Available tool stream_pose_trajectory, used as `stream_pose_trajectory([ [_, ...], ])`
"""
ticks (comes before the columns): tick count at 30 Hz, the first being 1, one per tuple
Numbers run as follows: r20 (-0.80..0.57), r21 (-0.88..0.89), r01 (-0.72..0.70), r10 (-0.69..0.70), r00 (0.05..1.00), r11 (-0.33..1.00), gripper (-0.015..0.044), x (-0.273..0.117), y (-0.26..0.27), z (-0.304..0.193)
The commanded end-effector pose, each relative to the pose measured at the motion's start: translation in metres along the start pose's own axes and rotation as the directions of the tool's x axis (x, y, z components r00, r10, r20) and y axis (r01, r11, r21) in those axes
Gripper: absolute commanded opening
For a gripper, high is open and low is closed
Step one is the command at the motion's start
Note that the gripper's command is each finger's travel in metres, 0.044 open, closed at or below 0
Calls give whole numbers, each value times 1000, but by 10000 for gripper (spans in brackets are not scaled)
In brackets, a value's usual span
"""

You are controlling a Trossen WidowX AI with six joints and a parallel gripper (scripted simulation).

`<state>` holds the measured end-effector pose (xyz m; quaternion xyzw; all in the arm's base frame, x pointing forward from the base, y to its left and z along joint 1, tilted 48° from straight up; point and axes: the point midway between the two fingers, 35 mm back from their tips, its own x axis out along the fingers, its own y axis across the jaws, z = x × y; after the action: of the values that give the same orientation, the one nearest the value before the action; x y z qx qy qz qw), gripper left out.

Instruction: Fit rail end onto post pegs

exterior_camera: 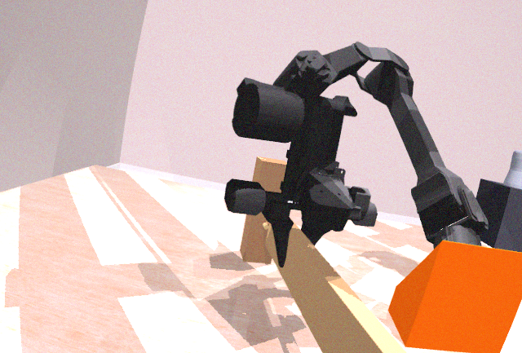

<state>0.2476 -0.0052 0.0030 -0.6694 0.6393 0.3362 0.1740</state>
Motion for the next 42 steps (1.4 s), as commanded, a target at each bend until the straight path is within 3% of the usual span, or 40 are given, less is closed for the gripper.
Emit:
stream_pose_trajectory([
  [1, 0, -1, 4, -4, 1000, 1000, 0, -2, 0, -2],
  [42, -1, -1, 3, -3, 1000, 1000, 0, -2, 0, -14],
])
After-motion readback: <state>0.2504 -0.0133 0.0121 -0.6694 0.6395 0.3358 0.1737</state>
